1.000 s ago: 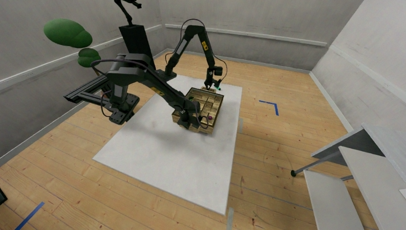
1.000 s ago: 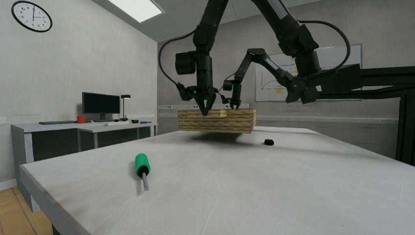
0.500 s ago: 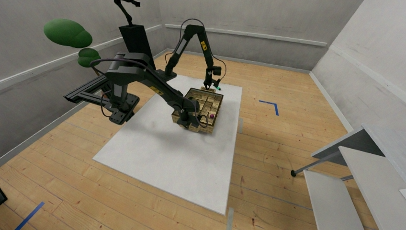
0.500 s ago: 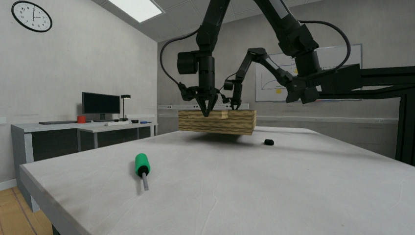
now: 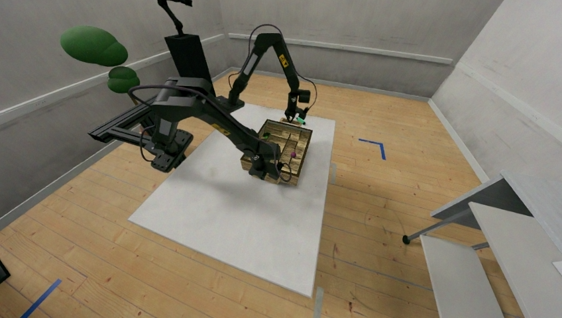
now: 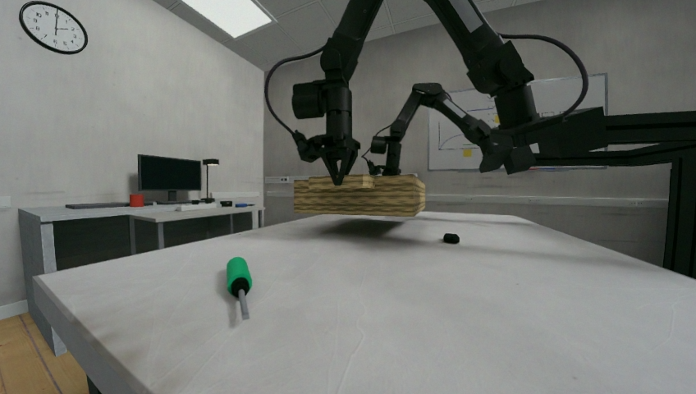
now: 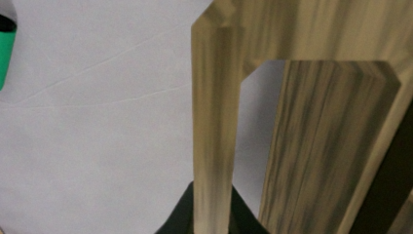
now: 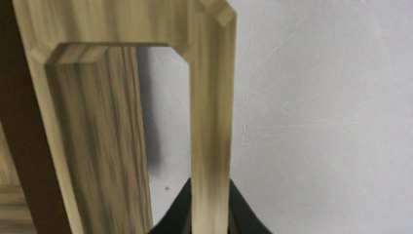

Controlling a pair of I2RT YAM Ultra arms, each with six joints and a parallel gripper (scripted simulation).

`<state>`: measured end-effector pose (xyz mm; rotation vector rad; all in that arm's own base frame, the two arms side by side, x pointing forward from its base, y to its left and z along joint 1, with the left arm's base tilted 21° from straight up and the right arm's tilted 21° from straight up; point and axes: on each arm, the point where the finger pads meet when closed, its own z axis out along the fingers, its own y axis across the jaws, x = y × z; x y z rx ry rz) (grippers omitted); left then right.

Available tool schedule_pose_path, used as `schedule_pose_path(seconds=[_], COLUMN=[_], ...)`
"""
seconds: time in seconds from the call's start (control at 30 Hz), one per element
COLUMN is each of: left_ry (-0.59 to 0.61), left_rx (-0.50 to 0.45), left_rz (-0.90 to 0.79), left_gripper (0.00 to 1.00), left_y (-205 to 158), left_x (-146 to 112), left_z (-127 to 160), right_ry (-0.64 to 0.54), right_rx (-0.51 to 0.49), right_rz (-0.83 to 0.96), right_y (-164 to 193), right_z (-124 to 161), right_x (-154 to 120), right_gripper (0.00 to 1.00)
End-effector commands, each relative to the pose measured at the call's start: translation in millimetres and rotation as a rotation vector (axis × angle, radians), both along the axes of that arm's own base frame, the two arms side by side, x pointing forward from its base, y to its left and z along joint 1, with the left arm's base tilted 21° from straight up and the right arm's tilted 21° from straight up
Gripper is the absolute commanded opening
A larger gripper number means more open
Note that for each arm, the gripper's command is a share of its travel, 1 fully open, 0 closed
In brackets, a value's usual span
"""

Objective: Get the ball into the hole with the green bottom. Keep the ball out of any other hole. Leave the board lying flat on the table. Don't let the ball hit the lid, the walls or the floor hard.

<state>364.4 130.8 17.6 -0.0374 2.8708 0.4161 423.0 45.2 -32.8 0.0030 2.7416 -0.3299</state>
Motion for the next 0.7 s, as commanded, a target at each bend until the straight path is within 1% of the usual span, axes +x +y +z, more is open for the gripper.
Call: schedule_pose_path(seconds=[0.0, 0.03, 0.07, 0.1, 0.13, 0.17, 0.33, 0.37, 0.4, 0.43, 0.5, 0.53, 0.57, 0.6, 0.63, 0.67], left_ry=[-0.106, -0.116, -0.103, -0.124, -0.137, -0.148, -0.216, -0.215, -0.183, -0.176, -0.176, -0.106, -0.090, -0.172, -0.156, -0.093], left_rx=[0.033, 0.031, 0.008, 0.020, -0.002, -0.005, -0.031, -0.039, -0.058, -0.041, -0.041, -0.083, -0.094, -0.079, -0.088, -0.110], left_rz=[-0.011, -0.015, -0.046, -0.046, -0.066, -0.049, -0.081, -0.085, -0.086, -0.068, -0.068, -0.067, -0.067, -0.085, -0.083, -0.073], left_gripper=[0.00, 0.00, 0.00, 0.00, 0.00, 0.00, 0.00, 0.00, 0.00, 0.00, 0.00, 0.00, 0.00, 0.00, 0.00, 0.00], left_y=[-6, -8, -12, -12, -14, -5, -2, -3, -5, -3, -3, -2, -2, 2, 2, 1], left_x=[10, 11, 10, 10, 13, 12, 28, 27, 14, 21, 21, 13, 11, 26, 23, 14], left_z=[22, 22, 20, 21, 19, 20, 28, 24, 8, 19, 19, -1, -4, 5, 3, -3], right_ry=[-0.122, -0.131, -0.110, -0.138, -0.138, -0.146, -0.208, -0.213, -0.169, -0.178, -0.178, -0.118, -0.122, -0.168, -0.144, -0.117], right_rx=[0.038, 0.041, 0.018, 0.036, -0.009, -0.016, -0.047, -0.055, -0.077, -0.051, -0.051, -0.081, -0.085, -0.087, -0.098, -0.104], right_rz=[0.069, 0.059, 0.052, 0.064, 0.039, 0.038, 0.022, 0.024, 0.028, 0.037, 0.037, -0.002, -0.004, -0.005, -0.009, -0.016], right_y=[17, 11, 11, 13, 6, 7, 12, 13, 7, 15, 15, 10, 12, 13, 13, 14], right_z=[23, 21, 20, 21, 23, 26, 47, 48, 32, 44, 44, 42, 46, 51, 50, 53], right_x=[15, 17, 11, 13, 9, 10, 20, 19, 0, 13, 13, 0, 0, 7, 2, 0], right_gripper=[0.00, 0.00, 0.00, 0.00, 0.00, 0.00, 0.00, 0.00, 0.00, 0.00, 0.00, 0.00, 0.00, 0.00, 0.00, 0.00])
